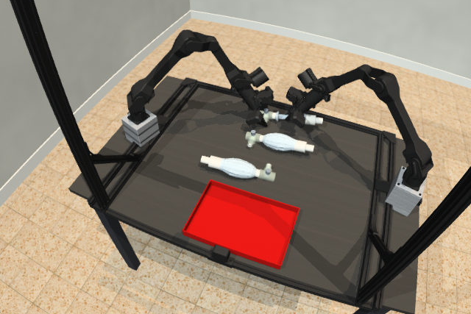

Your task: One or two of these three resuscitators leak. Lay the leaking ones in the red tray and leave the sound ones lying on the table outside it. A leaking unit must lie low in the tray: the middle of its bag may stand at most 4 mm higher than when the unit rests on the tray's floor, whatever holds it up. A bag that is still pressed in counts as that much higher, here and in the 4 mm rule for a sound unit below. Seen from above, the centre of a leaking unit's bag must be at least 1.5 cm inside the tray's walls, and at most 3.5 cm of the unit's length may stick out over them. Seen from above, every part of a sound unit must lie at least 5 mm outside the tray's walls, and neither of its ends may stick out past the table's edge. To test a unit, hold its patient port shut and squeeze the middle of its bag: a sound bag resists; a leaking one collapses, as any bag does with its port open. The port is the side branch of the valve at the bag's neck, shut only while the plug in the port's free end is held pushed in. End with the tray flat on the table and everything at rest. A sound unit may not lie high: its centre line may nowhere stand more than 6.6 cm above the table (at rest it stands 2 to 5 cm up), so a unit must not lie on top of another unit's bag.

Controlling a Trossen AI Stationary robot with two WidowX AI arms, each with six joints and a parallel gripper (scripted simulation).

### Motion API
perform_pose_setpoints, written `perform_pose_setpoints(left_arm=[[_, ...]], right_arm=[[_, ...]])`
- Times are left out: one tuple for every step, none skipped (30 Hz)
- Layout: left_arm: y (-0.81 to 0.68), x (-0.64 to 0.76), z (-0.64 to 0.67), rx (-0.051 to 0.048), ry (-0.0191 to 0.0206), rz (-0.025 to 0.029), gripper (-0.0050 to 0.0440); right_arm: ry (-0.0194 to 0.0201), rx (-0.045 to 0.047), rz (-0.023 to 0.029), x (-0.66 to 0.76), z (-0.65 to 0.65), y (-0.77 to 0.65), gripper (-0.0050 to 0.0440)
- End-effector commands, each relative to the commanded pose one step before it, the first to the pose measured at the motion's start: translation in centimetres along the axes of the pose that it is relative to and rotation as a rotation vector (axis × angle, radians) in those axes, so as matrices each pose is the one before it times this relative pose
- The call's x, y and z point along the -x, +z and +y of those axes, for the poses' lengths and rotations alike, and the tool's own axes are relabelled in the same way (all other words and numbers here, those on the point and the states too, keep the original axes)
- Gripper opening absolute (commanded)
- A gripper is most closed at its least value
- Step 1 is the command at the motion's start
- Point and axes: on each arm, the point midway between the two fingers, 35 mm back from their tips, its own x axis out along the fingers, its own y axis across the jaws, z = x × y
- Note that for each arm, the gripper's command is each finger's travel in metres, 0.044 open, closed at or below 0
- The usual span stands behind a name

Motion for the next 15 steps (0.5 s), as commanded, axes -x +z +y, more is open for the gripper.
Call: perform_pose_setpoints(left_arm=[[-0.036, 0.015, 0.036, -0.00076, 0.00083, 0.00097, 0.0000], [0.000, 0.000, 0.000, 0.00000, 0.00000, 0.00000, 0.0000], [0.000, 0.000, 0.000, 0.00000, 0.00000, 0.00000, 0.0000], [0.000, 0.000, 0.000, 0.00000, 0.00000, 0.00000, 0.0000], [0.000, 0.000, 0.000, 0.00000, 0.00000, 0.00000, 0.0000], [0.000, 0.000, 0.000, 0.00000, 0.00000, 0.00000, 0.0000], [0.000, 0.000, 0.000, 0.00000, 0.00000, 0.00000, 0.0000], [0.000, 0.000, 0.000, 0.00000, 0.00000, 0.00000, 0.0000], [0.000, 0.000, 0.000, 0.00000, 0.00000, 0.00000, 0.0000], [0.000, 0.000, 0.000, 0.00000, 0.00000, 0.00000, 0.0000], [0.000, 0.000, 0.000, 0.00000, 0.00000, 0.00000, 0.0000], [0.000, 0.000, 0.000, 0.00000, 0.00000, 0.00000, 0.0000], [0.000, 0.000, 0.000, 0.00000, 0.00000, 0.00000, 0.0000], [0.000, 0.000, 0.000, 0.00000, 0.00000, 0.00000, 0.0000], [0.113, 0.025, -0.018, -0.00034, -0.00094, -0.00272, 0.0440]], right_arm=[[-0.00046, 0.00144, -0.00031, -0.015, 0.047, 0.061, 0.0000], [0.00000, 0.00000, 0.00000, 0.000, 0.000, 0.000, 0.0000], [0.00000, 0.00000, 0.00000, 0.000, 0.000, 0.000, 0.0000], [0.00000, 0.00000, 0.00000, 0.000, 0.000, 0.000, 0.0000], [0.00000, 0.00000, 0.00000, 0.000, 0.000, 0.000, 0.0000], [0.00000, 0.00000, 0.00000, 0.000, 0.000, 0.000, 0.0000], [0.00000, 0.00000, 0.00000, 0.000, 0.000, 0.000, 0.0000], [0.00000, 0.00000, 0.00000, 0.000, 0.000, 0.000, 0.0000], [0.00000, 0.00000, 0.00000, 0.000, 0.000, 0.000, 0.0000], [0.00000, 0.00000, 0.00000, 0.000, 0.000, 0.000, 0.0000], [0.00000, 0.00000, 0.00000, 0.000, 0.000, 0.000, 0.0000], [0.00000, 0.00000, 0.00000, 0.000, 0.000, 0.000, 0.0000], [0.00000, 0.00000, 0.00000, 0.000, 0.000, 0.000, 0.0000], [0.00000, 0.00000, 0.00000, 0.000, 0.000, 0.000, 0.0000], [-0.00232, 0.00047, -0.00253, 0.040, -0.097, 0.072, 0.0000]])
